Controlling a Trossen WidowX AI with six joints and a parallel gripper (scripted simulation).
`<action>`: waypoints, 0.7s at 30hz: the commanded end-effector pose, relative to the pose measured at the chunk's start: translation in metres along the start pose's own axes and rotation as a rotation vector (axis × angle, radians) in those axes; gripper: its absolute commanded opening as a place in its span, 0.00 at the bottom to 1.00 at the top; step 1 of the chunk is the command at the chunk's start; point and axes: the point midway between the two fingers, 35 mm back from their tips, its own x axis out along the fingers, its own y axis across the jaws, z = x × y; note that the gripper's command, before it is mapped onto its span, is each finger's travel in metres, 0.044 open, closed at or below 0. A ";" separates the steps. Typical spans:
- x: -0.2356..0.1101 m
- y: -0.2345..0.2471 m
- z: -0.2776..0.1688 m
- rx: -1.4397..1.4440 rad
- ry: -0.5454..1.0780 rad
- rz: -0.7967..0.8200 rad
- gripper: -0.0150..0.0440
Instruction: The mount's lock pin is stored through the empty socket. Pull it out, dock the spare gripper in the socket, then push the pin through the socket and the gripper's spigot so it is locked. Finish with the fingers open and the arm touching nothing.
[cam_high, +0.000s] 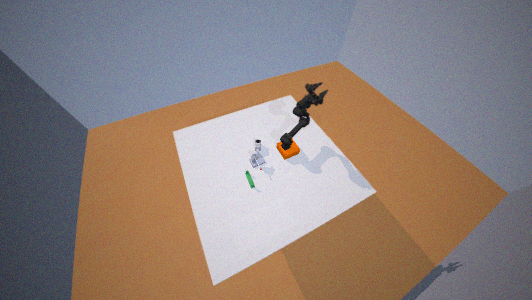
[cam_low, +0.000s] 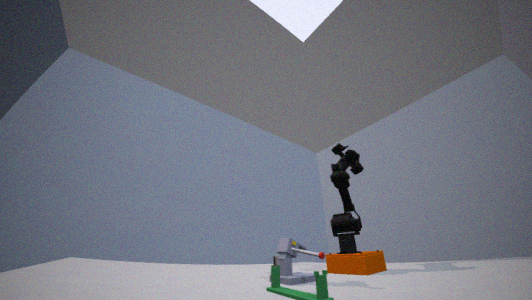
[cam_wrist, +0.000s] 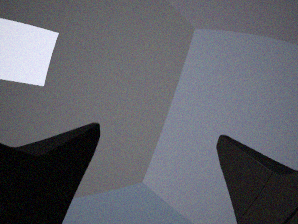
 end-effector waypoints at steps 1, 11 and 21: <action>0.000 0.003 0.001 0.006 -0.003 0.008 0.89; -0.024 0.138 0.083 0.338 -0.167 0.486 0.76; -0.115 0.245 0.180 0.627 -0.294 1.041 0.76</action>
